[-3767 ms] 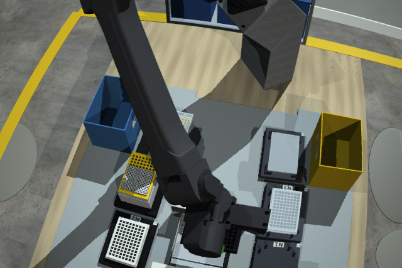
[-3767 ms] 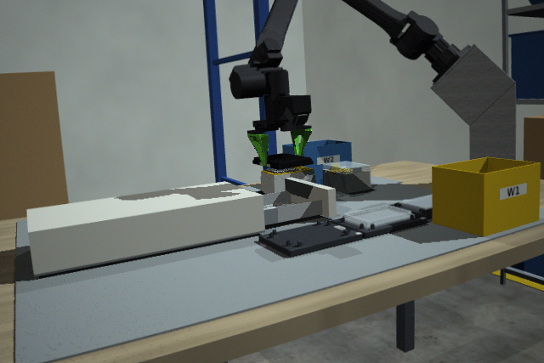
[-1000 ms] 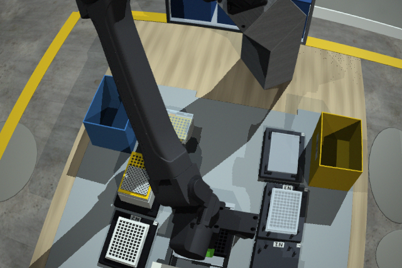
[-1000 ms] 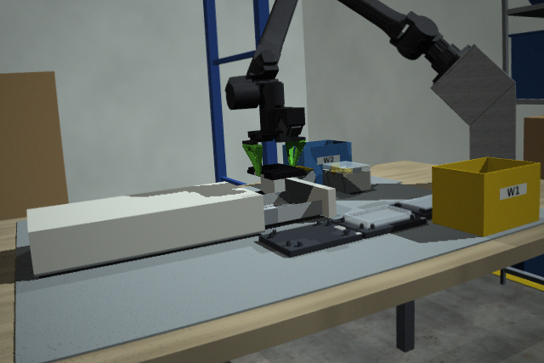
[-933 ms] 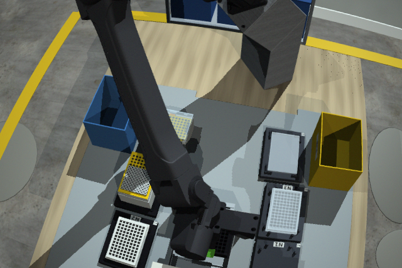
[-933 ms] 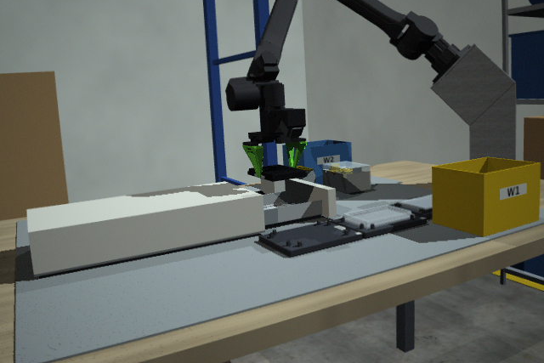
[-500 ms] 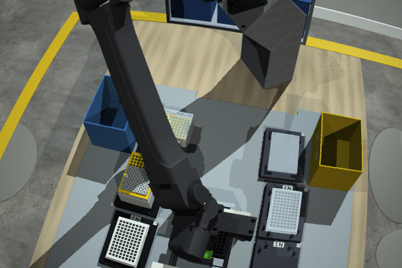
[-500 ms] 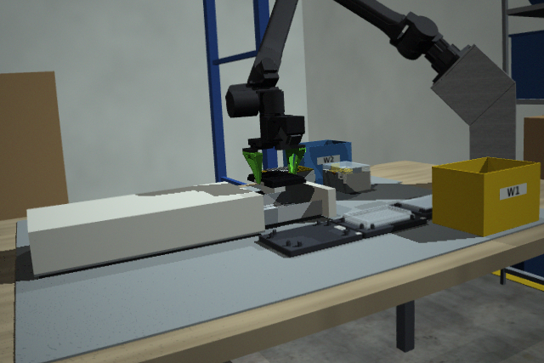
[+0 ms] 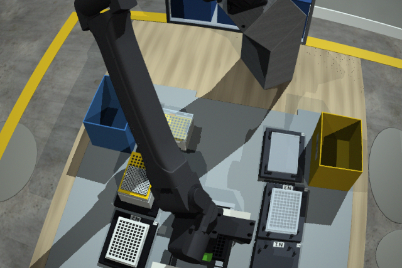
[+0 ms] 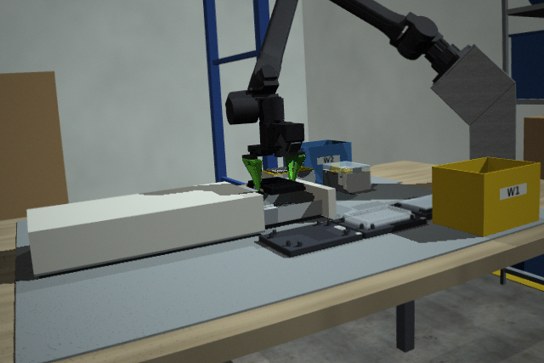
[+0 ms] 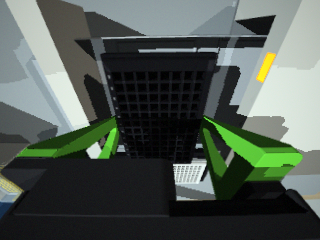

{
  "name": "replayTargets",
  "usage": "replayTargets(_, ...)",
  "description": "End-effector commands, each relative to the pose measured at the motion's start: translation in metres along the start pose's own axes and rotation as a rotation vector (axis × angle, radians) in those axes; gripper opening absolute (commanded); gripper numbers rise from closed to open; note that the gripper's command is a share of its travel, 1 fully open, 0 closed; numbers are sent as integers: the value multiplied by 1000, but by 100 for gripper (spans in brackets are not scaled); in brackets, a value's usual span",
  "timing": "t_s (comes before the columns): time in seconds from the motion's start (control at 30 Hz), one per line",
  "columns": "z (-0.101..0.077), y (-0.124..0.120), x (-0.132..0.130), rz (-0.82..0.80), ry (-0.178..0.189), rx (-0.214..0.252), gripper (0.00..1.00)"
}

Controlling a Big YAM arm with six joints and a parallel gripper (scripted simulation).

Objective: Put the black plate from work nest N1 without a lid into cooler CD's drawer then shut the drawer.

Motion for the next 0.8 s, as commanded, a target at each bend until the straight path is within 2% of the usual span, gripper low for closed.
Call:
replayTargets(0.0,4,9,-4,-20,-12,-10,0)
replayTargets(0.07,3,14,-7,-23,-21,-17,0)
replayTargets(0.17,13,1,-12,-1,-18,-3,0)
replayTargets(0.23,13,1,-12,-1,-18,-3,0)
replayTargets(0.27,-3,5,-16,-7,-39,-16,0)
replayTargets(0.33,11,11,-12,-15,-26,-15,0)
replayTargets(0.43,24,1,-4,-9,-6,-2,0)
replayTargets(0.63,22,15,-11,-19,-27,-17,0)
replayTargets(0.77,35,1,-7,-6,-12,-2,0)
Point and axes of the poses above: the point where the finger pads meet when closed, its own z axis out along the fingers, its own x axis across the jaws, y = z × x, the point moved 1 cm from there along -z, back along the fingers, and after that the axes turned 14 degrees about z, right-handed, at the moved point
